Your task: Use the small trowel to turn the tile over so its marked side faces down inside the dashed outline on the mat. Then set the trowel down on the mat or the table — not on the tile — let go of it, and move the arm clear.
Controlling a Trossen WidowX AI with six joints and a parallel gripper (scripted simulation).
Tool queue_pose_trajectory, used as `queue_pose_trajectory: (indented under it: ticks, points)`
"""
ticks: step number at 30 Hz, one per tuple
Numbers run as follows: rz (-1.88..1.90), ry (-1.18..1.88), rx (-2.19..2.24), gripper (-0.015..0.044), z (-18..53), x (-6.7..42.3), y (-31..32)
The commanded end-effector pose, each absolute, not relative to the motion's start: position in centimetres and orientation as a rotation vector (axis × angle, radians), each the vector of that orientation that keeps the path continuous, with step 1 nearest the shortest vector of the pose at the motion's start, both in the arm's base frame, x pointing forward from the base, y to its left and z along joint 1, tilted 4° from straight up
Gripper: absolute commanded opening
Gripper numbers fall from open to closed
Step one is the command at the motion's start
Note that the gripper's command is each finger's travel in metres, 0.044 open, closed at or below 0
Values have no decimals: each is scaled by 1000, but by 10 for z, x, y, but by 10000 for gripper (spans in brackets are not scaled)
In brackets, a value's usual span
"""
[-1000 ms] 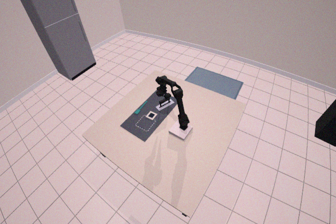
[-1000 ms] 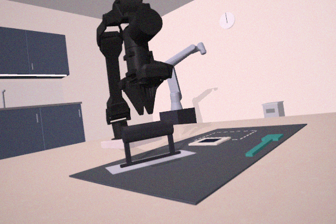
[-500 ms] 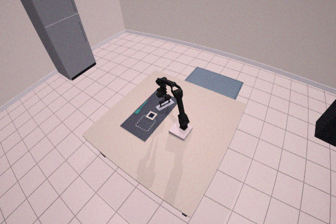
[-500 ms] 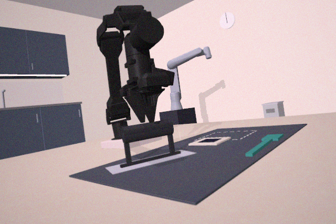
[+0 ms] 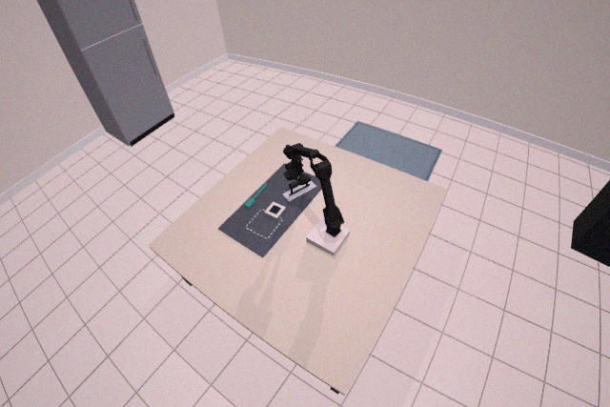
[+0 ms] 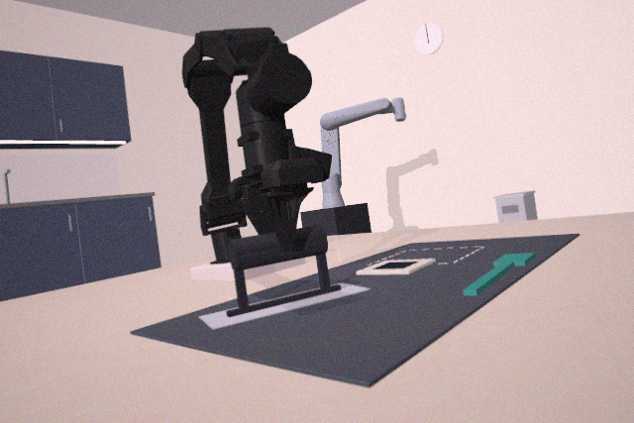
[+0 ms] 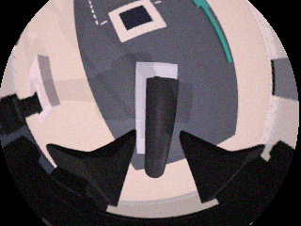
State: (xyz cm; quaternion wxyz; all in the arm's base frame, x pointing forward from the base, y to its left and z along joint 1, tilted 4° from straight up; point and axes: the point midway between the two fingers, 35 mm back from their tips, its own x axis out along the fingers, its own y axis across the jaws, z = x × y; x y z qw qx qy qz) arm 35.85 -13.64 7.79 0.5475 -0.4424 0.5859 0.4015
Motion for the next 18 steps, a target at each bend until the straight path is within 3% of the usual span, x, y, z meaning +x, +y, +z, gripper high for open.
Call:
queue_pose_trajectory:
  ticks: [1,5,18]
  points:
    - [956,1389,-1047,217,74,357,-136]
    - [956,1389,-1047,132,74,357,-136]
    - [956,1389,-1047,130,74,357,-136]
